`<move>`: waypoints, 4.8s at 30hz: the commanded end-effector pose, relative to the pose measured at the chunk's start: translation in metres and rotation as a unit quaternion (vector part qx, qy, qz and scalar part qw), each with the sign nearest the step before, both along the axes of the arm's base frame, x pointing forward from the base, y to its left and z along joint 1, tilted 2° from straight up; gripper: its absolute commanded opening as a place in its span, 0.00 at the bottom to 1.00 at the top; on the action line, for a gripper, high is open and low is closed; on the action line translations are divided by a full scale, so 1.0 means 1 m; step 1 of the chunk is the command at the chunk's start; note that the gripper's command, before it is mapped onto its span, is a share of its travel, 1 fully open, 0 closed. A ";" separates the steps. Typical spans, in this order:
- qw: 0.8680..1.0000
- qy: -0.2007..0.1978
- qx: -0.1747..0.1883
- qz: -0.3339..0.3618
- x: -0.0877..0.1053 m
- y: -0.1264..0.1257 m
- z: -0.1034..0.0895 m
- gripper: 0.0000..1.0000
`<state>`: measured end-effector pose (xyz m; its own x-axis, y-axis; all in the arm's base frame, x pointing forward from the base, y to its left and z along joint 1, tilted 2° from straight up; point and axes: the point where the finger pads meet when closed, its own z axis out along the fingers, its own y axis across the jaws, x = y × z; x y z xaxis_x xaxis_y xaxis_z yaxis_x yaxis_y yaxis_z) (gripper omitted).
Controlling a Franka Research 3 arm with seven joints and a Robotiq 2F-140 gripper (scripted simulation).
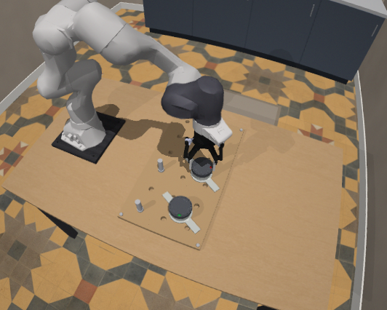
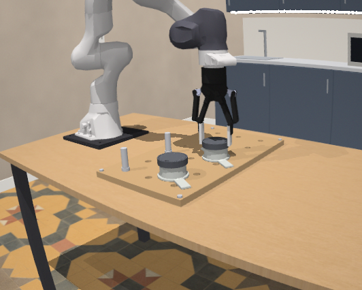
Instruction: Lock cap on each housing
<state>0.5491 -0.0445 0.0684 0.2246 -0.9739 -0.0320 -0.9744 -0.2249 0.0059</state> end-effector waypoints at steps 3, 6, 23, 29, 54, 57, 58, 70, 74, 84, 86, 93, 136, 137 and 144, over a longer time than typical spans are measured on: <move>1.000 0.000 0.000 0.011 -0.002 -0.011 -0.001 0.10; 1.000 0.000 0.000 0.011 -0.002 -0.016 -0.001 0.10; 1.000 0.000 0.000 0.011 -0.004 -0.044 -0.002 0.10; 1.000 0.000 0.000 0.011 -0.005 -0.051 -0.002 0.10; 1.000 0.000 0.000 0.011 -0.008 -0.089 -0.003 0.10; 1.000 0.000 0.000 0.011 -0.008 -0.093 -0.004 0.10; 1.000 0.000 0.000 0.011 -0.008 -0.095 -0.004 0.10; 1.000 0.000 0.000 0.011 -0.009 -0.108 -0.004 0.10; 1.000 0.000 0.000 0.011 -0.010 -0.113 -0.004 0.10; 1.000 0.000 0.000 0.011 -0.010 -0.122 -0.004 0.10; 1.000 0.000 0.000 0.011 -0.010 -0.124 -0.004 0.10; 1.000 0.000 0.000 0.011 -0.011 -0.130 -0.005 0.10; 1.000 0.000 0.000 0.011 -0.012 -0.142 -0.005 0.10; 1.000 0.000 0.000 0.011 -0.012 -0.142 -0.005 0.10; 1.000 0.000 0.000 0.011 -0.012 -0.142 -0.005 0.10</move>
